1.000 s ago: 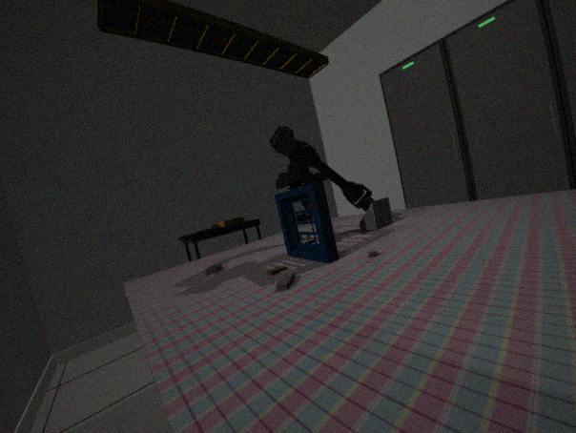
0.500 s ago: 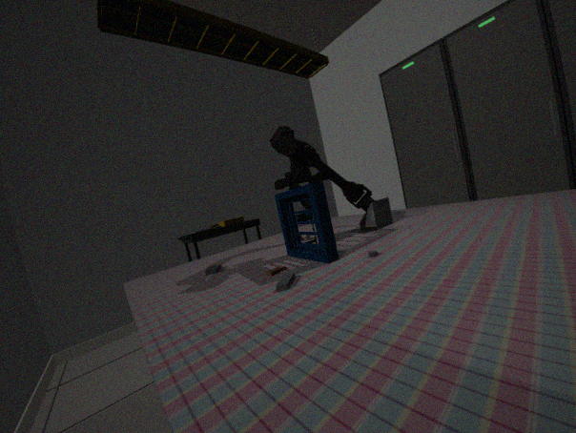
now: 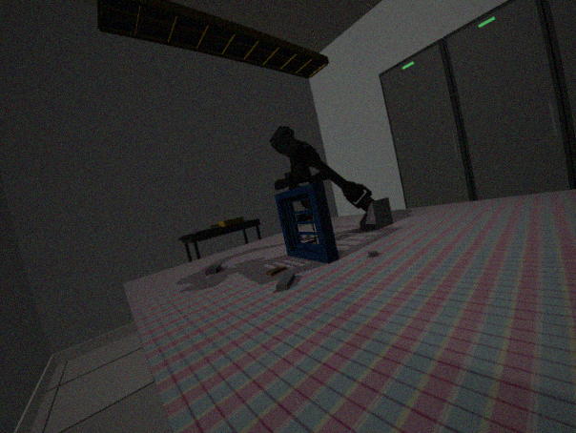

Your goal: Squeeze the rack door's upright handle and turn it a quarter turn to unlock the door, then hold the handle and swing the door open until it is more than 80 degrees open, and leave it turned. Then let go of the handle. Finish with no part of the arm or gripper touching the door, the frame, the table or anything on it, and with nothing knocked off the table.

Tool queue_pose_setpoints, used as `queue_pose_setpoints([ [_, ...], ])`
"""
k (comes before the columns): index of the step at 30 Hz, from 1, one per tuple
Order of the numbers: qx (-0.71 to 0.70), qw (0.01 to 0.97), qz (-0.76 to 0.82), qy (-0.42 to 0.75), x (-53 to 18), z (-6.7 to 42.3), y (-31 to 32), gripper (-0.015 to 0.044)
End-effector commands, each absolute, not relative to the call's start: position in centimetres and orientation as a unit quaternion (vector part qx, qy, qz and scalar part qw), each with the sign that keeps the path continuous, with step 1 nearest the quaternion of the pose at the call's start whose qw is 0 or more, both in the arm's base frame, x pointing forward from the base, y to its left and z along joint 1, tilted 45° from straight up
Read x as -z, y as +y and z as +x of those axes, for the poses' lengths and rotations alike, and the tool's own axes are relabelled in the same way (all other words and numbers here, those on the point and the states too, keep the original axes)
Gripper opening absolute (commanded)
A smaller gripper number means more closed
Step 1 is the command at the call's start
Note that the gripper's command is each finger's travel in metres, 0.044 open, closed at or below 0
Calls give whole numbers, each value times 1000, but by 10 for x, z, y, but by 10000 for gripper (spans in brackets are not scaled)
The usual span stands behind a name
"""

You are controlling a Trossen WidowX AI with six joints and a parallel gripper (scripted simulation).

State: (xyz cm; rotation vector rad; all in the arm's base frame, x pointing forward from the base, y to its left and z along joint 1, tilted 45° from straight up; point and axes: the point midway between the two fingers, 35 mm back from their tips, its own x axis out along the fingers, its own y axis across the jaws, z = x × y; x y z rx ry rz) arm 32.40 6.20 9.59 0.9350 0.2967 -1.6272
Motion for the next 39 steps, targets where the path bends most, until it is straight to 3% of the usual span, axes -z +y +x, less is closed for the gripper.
queue_pose_setpoints([
  [1,698,575,410,120,-94,326,61,14],
  [4,698,575,410,120,-94,326,61,14],
  [15,698,575,410,120,-94,326,61,286],
  [39,529,704,44,471,-94,325,61,286],
])
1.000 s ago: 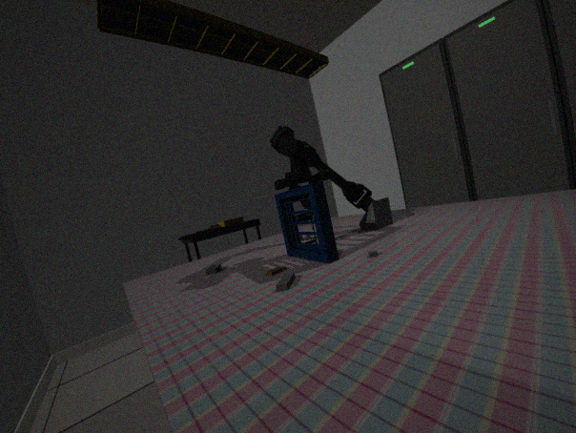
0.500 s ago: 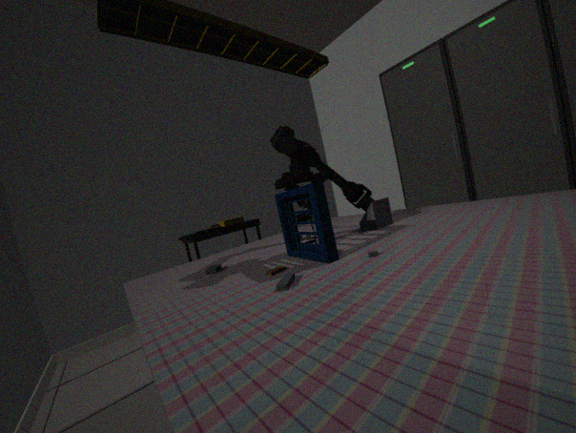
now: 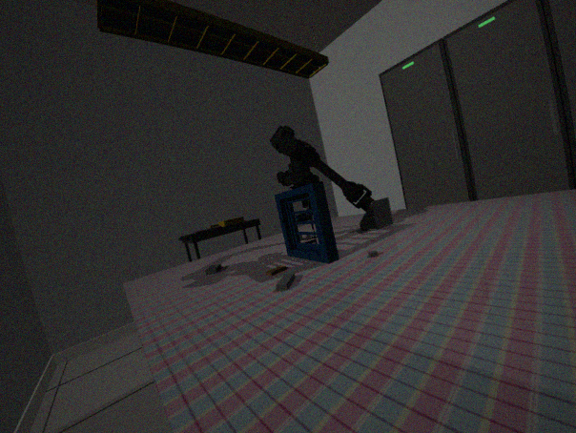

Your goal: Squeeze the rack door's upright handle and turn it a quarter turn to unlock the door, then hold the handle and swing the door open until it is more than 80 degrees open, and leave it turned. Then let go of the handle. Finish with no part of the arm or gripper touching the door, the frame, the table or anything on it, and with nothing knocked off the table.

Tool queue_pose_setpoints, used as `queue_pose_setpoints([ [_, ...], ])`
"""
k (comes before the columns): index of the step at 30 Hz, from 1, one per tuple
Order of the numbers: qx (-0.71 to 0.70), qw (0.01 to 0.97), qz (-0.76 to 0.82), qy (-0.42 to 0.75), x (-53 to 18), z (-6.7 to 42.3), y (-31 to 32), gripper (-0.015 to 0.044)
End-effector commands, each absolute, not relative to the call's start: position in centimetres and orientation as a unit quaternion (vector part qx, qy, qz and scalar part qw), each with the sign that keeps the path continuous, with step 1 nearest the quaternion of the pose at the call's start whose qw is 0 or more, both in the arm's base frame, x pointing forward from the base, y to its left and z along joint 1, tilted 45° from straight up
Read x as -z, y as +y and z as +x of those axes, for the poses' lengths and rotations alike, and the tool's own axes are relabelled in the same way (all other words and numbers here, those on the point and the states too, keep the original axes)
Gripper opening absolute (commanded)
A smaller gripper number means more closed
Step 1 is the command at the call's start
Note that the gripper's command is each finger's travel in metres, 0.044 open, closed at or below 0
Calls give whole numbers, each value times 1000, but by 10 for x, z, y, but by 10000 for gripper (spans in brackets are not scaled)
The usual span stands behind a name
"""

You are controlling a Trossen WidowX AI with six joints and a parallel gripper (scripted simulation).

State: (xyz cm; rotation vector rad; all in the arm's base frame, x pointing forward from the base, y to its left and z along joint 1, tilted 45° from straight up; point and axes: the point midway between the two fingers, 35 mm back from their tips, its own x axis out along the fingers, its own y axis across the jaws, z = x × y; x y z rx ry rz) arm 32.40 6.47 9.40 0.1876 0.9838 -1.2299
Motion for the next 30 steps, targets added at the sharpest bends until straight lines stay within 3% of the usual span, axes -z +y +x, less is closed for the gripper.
queue_pose_setpoints([
  [1,517,705,27,484,-94,325,61,286],
  [15,322,672,-215,631,-94,325,61,286],
  [30,71,549,-444,705,-94,326,61,286],
])
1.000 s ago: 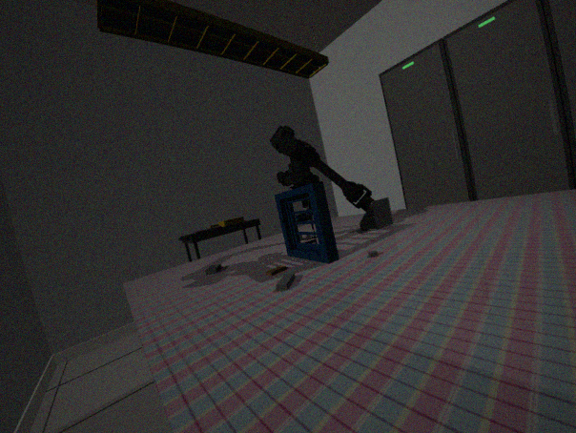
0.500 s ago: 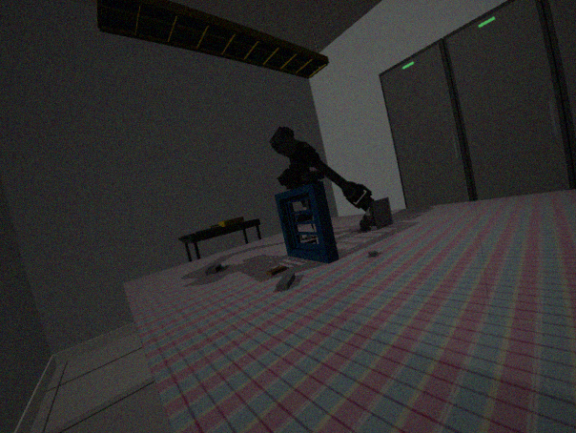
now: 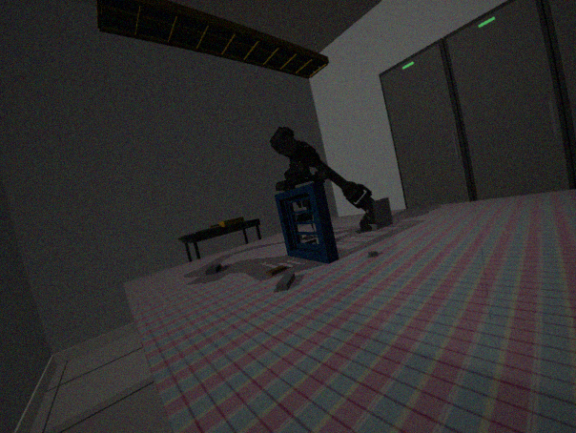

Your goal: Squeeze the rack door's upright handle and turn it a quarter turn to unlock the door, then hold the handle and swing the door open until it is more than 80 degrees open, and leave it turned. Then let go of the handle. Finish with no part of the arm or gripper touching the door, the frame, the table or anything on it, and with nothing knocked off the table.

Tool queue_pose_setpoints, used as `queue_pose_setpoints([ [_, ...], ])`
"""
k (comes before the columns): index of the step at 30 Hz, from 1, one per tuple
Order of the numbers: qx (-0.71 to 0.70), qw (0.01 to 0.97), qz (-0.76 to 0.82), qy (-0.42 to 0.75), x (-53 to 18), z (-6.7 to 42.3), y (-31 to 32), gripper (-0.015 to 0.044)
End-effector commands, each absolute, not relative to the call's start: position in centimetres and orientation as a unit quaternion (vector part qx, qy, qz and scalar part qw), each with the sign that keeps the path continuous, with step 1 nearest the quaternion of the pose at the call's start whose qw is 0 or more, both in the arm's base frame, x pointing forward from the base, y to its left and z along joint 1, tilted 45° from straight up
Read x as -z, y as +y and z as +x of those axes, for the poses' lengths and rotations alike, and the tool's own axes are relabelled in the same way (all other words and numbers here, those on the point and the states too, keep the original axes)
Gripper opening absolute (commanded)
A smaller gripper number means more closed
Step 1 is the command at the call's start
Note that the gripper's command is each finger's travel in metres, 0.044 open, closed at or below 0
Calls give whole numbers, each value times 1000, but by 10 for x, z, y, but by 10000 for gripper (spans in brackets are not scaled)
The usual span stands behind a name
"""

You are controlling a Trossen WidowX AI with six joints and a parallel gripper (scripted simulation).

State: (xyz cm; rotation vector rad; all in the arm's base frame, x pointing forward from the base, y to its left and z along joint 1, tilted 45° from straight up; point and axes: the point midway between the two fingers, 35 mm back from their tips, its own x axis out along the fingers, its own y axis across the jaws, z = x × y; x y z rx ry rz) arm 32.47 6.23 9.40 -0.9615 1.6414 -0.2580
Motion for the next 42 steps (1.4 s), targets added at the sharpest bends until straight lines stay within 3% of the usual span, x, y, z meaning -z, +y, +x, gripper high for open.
queue_pose_setpoints([
  [1,53,537,-458,706,-94,326,61,286],
  [22,-294,250,-661,644,-94,326,61,286],
  [26,-296,247,-662,643,-94,326,61,286],
  [42,-296,247,-662,643,-94,326,61,179],
])
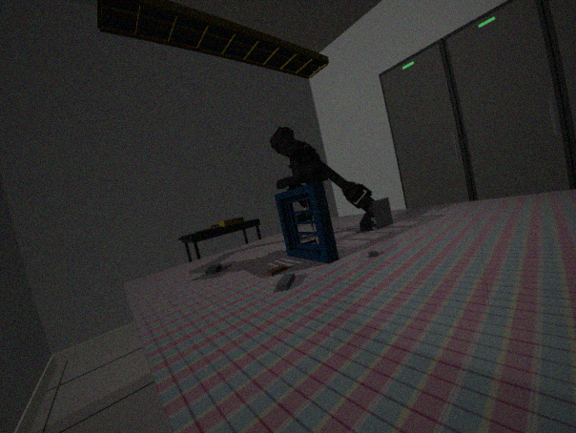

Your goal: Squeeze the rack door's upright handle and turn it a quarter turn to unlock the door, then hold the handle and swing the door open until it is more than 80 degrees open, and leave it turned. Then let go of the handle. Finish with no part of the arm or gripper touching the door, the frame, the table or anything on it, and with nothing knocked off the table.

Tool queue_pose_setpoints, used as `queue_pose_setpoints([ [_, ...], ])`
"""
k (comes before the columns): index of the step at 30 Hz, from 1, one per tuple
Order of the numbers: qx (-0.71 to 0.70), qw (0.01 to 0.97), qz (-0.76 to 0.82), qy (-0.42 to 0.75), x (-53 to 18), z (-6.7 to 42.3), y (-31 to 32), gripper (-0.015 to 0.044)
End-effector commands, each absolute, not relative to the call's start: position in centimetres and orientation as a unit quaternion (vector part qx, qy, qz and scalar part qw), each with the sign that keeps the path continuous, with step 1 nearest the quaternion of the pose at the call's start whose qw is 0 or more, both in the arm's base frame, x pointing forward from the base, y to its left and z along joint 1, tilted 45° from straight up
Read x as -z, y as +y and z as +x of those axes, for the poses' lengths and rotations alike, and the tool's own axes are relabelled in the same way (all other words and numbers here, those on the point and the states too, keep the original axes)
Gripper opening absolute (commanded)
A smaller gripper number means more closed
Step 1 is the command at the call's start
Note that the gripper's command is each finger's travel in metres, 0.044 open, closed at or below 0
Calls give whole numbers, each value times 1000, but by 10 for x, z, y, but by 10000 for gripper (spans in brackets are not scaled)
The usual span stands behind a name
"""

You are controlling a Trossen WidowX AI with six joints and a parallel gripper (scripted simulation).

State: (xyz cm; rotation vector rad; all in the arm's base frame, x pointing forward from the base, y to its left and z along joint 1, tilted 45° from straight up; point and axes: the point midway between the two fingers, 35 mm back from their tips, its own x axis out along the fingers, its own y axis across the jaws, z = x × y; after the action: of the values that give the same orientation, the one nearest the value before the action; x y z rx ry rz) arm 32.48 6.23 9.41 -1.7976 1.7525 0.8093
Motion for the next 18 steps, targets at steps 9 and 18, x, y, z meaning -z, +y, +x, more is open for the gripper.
queue_pose_setpoints([
  [9,-296,247,-662,643,-94,326,61,119],
  [18,-296,247,-662,643,-94,326,61,59],
])
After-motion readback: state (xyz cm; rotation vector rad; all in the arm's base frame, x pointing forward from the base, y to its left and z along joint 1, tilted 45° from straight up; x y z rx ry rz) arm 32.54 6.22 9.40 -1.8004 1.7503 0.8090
